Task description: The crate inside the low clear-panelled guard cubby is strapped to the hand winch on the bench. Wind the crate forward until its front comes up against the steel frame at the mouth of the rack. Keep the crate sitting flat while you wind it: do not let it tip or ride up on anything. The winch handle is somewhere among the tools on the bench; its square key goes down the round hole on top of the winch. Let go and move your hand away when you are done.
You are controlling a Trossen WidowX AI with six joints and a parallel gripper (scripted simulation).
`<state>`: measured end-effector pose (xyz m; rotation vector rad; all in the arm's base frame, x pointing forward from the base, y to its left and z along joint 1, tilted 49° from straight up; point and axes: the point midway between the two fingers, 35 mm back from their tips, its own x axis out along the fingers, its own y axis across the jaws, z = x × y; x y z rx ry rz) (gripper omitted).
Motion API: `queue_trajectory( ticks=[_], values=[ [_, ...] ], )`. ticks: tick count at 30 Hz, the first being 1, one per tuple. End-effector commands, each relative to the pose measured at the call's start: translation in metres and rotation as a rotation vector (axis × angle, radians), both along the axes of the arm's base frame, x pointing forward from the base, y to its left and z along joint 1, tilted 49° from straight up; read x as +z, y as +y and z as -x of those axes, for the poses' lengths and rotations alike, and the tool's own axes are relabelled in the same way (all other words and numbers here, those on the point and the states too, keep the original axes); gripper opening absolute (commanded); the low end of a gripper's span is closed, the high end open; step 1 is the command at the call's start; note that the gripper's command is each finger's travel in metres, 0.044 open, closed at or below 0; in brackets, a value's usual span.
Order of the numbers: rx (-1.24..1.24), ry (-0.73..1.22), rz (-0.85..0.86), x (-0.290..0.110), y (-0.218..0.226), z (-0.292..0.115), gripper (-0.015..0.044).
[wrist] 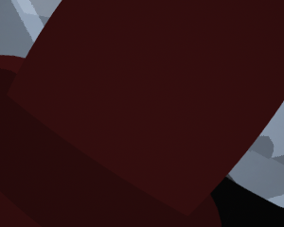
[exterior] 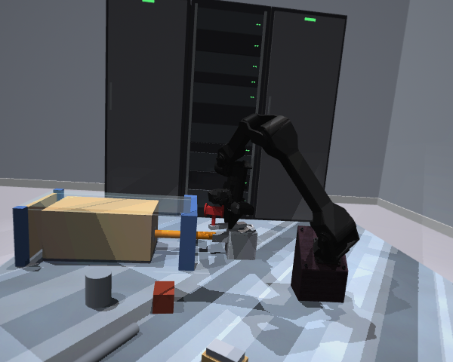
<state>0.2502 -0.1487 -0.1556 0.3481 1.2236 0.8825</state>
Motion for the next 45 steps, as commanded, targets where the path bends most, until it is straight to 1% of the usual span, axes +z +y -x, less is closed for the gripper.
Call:
queue_trajectory(
  ticks=[1,8,25,32,36,45],
  values=[
    [0.018,-0.021,-0.001,-0.0014,0.0027,0.0008,0.0],
    [0.02,-0.022,-0.001,-0.0037,0.0053,0.0008,0.0],
    [-0.042,0.045,0.001,-0.0082,0.0048,0.0004,0.0],
    [-0.042,0.045,0.001,-0.0082,0.0048,0.0004,0.0],
    [0.001,-0.002,0.0,-0.0062,0.0066,0.0015,0.0],
    [0.01,-0.012,-0.001,-0.006,0.0073,0.0022,0.0]
  ],
)
